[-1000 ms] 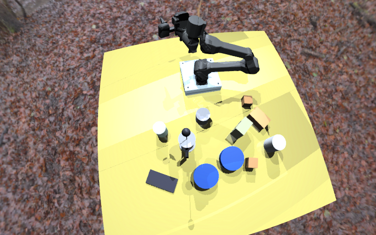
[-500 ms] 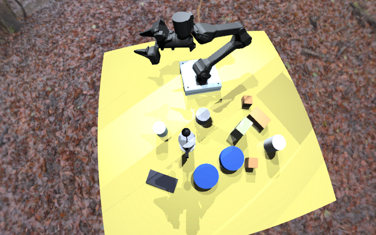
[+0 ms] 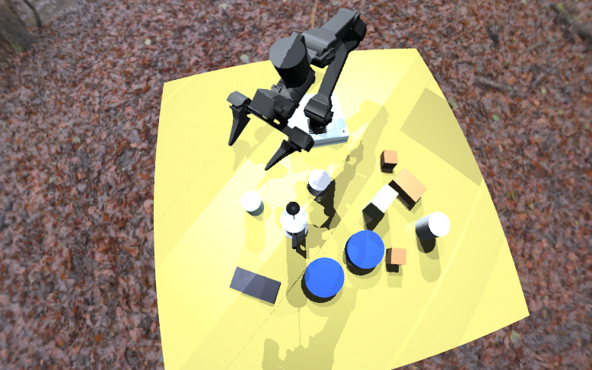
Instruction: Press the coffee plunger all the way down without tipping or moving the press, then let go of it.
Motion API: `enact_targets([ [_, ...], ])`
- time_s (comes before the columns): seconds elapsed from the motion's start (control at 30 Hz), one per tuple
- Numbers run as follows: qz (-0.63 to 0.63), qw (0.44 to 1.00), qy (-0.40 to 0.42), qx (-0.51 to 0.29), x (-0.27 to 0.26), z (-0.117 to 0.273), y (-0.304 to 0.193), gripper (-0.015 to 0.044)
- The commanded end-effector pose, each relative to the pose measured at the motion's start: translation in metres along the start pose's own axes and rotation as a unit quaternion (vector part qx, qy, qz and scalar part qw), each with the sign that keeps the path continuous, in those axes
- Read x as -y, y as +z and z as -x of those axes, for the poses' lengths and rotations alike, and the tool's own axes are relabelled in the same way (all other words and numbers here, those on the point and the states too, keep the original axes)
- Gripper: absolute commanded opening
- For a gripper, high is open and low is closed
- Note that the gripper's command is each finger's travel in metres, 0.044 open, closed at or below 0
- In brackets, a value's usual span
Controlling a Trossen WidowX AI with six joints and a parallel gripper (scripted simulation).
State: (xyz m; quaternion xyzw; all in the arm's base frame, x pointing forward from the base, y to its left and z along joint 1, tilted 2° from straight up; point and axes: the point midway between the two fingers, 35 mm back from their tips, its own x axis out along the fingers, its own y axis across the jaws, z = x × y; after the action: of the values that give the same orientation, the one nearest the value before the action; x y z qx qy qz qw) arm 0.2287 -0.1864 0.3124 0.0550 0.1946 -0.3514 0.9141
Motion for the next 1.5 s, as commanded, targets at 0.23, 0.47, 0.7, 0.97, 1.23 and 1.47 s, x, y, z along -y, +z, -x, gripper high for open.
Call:
enact_targets([
  [0.23, 0.055, 0.980, 0.185, -0.057, -0.096, 0.002, -0.011, 0.0440],
  [0.47, 0.057, 0.979, 0.187, -0.057, -0.098, -0.017, -0.058, 0.0440],
  [0.7, 0.057, 0.979, 0.188, -0.057, -0.100, -0.019, -0.059, 0.0440],
  [0.97, 0.057, 0.979, 0.189, -0.056, -0.105, -0.031, -0.060, 0.0440],
  [1.23, 0.057, 0.979, 0.189, -0.056, -0.110, -0.043, -0.062, 0.0440],
  [1.47, 0.057, 0.979, 0.189, -0.055, -0.113, -0.052, -0.064, 0.0440],
])
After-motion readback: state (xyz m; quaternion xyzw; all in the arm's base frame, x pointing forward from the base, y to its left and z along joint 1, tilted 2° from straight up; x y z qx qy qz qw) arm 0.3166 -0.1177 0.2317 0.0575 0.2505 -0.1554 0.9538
